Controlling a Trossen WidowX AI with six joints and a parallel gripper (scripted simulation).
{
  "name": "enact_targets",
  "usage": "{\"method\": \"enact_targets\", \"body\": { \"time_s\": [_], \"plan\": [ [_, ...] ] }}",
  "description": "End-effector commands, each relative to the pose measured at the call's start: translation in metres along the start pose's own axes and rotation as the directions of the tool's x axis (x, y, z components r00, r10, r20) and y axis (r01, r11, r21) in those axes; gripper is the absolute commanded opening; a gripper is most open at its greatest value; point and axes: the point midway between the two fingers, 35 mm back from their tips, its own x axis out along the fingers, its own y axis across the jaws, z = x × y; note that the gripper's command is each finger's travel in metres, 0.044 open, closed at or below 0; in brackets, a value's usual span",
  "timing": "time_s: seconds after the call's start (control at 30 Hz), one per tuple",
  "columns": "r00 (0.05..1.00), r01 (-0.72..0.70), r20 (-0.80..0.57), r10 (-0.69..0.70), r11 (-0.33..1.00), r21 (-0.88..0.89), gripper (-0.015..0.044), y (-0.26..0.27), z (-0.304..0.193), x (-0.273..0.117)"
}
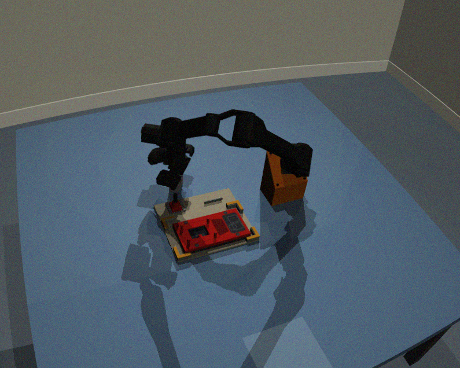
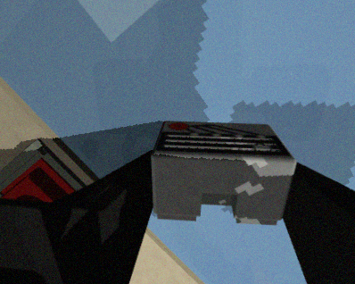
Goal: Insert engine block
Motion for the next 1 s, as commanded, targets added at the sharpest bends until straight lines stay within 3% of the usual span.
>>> {"method": "enact_targets", "body": {
  "time_s": [0.0, 0.2, 0.97],
  "plan": [
    [1.000, -0.003, 0.001, 0.003, 1.000, 0.005, 0.0157, 0.000, 0.000, 0.000],
    [1.000, -0.001, 0.003, 0.001, 1.000, 0.005, 0.0000, 0.000, 0.003, -0.013],
    [1.000, 0.004, 0.006, -0.004, 1.000, 0.006, 0.0000, 0.000, 0.006, -0.085]
  ]
}}
